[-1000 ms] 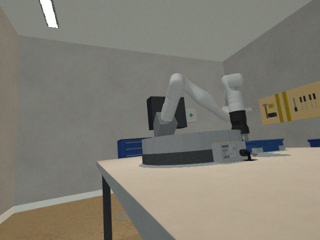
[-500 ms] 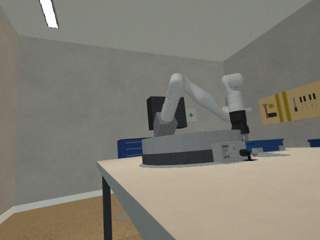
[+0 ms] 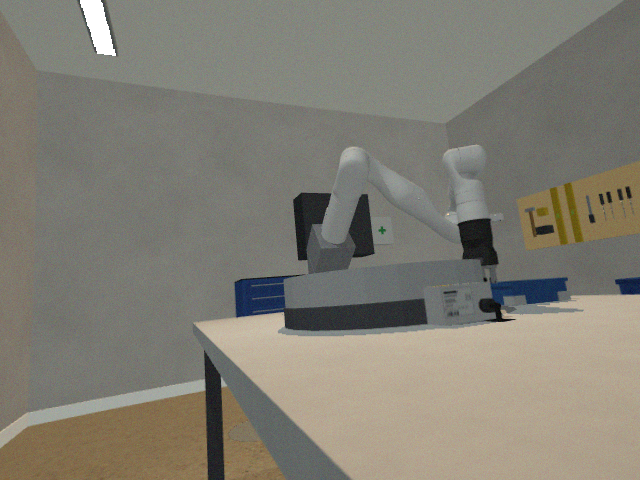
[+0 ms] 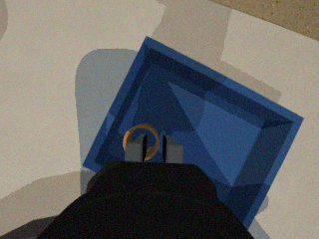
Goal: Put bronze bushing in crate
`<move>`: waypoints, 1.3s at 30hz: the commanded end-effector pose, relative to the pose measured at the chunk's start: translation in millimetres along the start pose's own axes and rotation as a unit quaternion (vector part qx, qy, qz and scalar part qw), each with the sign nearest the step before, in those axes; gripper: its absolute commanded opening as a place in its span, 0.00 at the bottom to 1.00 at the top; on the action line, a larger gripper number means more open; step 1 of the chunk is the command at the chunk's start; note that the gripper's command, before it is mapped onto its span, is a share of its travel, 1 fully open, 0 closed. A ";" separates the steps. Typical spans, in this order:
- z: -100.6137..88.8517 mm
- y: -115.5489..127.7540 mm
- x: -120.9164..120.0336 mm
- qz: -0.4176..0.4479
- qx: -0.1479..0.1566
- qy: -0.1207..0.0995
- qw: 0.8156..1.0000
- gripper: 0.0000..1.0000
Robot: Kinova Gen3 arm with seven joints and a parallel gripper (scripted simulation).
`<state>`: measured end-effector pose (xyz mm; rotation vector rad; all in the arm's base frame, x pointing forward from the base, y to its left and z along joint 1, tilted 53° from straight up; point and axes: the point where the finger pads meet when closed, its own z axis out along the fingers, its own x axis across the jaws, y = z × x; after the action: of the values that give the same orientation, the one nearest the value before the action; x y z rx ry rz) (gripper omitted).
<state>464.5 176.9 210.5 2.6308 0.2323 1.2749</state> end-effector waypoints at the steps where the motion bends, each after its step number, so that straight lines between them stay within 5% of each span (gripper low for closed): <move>1: -0.6 -0.4 0.5 0.000 0.001 0.001 1.000 0.47; 39: -12.8 -1.9 -0.5 0.000 0.000 0.001 1.000 0.47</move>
<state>454.9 179.3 216.3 2.6308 0.2322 1.2742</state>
